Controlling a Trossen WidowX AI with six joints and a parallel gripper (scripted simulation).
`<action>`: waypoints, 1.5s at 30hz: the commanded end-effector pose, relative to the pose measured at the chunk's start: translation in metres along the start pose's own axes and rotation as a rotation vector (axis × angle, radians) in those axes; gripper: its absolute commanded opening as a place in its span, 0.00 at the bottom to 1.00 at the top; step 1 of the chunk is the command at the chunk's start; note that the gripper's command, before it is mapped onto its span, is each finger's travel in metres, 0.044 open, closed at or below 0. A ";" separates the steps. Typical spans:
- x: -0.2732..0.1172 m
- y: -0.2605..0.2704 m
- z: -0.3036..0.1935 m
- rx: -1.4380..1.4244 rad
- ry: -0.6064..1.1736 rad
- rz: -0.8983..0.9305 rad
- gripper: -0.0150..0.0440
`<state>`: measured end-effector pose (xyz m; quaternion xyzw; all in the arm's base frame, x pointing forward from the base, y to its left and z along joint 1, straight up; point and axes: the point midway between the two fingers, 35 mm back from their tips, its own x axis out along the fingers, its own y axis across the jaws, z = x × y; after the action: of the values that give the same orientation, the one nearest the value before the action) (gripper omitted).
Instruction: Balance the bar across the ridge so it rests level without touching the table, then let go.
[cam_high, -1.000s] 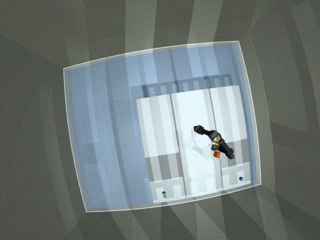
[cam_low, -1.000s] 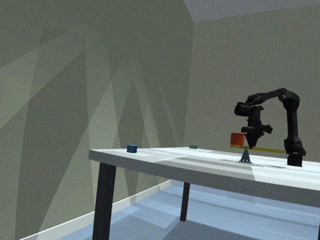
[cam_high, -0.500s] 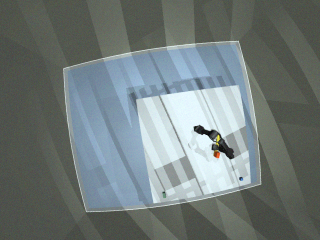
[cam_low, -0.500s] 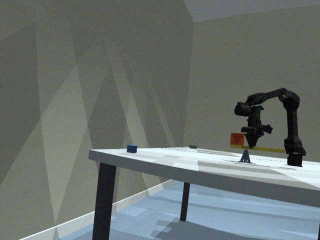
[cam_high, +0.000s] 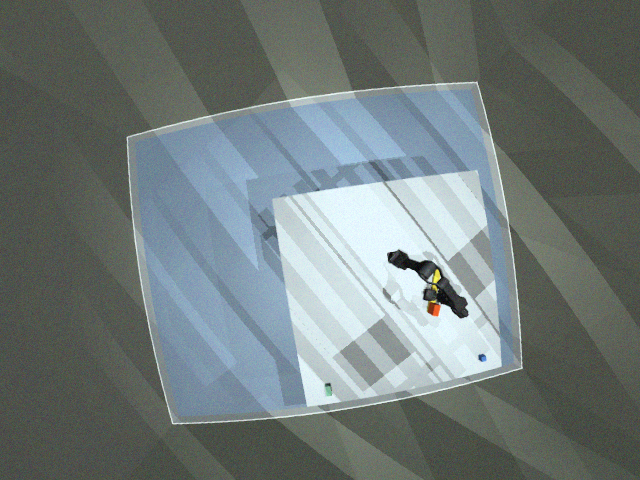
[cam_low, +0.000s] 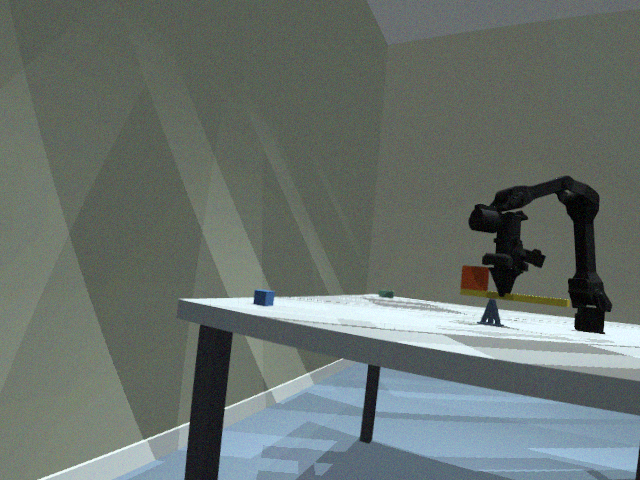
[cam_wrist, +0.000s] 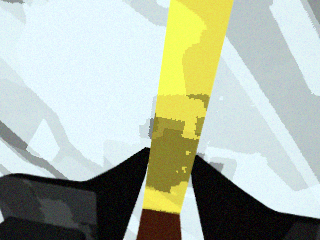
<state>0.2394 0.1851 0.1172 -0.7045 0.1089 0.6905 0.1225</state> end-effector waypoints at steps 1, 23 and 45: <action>0.000 0.000 0.000 0.000 0.000 0.000 0.54; 0.000 0.000 0.000 0.000 0.000 0.000 0.57; -0.050 -0.004 -0.003 0.000 0.003 -0.005 1.00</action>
<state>0.2387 0.1846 0.1373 -0.6992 0.1145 0.6960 0.1165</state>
